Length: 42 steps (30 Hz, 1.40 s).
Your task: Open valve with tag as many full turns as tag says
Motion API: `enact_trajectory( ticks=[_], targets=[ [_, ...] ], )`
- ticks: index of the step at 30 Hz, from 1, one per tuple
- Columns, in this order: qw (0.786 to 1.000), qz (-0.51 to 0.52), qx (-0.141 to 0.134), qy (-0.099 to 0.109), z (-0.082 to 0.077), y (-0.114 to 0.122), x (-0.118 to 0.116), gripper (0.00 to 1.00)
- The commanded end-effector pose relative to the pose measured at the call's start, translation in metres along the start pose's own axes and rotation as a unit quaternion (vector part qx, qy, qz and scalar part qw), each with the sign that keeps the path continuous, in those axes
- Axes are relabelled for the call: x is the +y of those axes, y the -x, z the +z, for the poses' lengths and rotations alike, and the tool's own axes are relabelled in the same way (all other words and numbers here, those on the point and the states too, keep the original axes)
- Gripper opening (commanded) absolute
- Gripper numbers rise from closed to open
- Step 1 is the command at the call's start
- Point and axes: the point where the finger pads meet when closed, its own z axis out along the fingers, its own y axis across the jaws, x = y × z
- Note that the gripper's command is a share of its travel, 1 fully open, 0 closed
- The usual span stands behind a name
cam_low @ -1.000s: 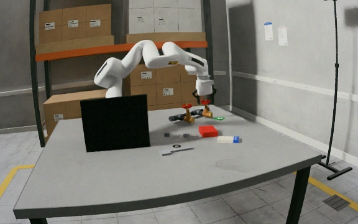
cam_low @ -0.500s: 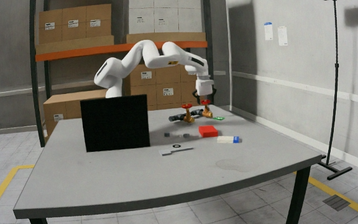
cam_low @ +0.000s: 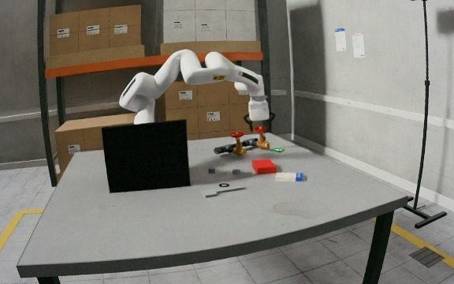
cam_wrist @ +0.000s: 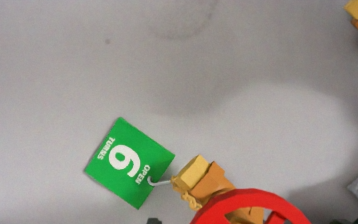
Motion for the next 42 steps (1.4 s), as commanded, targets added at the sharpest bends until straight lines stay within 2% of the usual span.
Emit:
enact_trajectory(
  ticks=[1, 4, 9, 11, 12, 15, 19, 22, 26, 28, 29, 32, 37, 42],
  targets=[
    [0.995, 0.098, -0.001, -0.004, -0.002, 0.0008, -0.0012, 1.0],
    [0.981, 0.193, -0.001, -0.004, -0.002, 0.0008, -0.0012, 1.0],
    [0.94, 0.342, -0.002, -0.002, -0.002, 0.0008, -0.0012, 1.0],
    [0.94, 0.342, -0.002, -0.002, -0.002, 0.0008, -0.0012, 1.0],
    [0.912, 0.411, -0.002, -0.003, -0.002, 0.0008, -0.0012, 1.0],
    [0.879, 0.476, -0.003, 0.0, -0.002, 0.0008, -0.0012, 1.0],
    [0.815, 0.58, -0.003, 0.002, -0.0021, 0.0008, -0.0012, 1.0],
    [0.759, 0.652, -0.003, 0.004, -0.0021, 0.0008, -0.0012, 1.0],
    [0.674, 0.739, -0.003, 0.006, -0.0021, 0.0008, -0.0012, 1.0],
    [0.674, 0.739, -0.003, 0.006, -0.0021, 0.0008, -0.0012, 1.0],
    [0.605, 0.796, -0.003, 0.005, -0.0021, 0.0008, -0.0012, 1.0],
    [0.557, 0.831, -0.003, 0.007, -0.0021, 0.0009, -0.0012, 1.0],
    [0.422, 0.906, -0.003, 0.006, -0.0021, 0.0009, -0.0012, 1.0],
    [0.279, 0.96, -0.003, 0.002, -0.0021, 0.0009, -0.0012, 1.0]
  ],
)
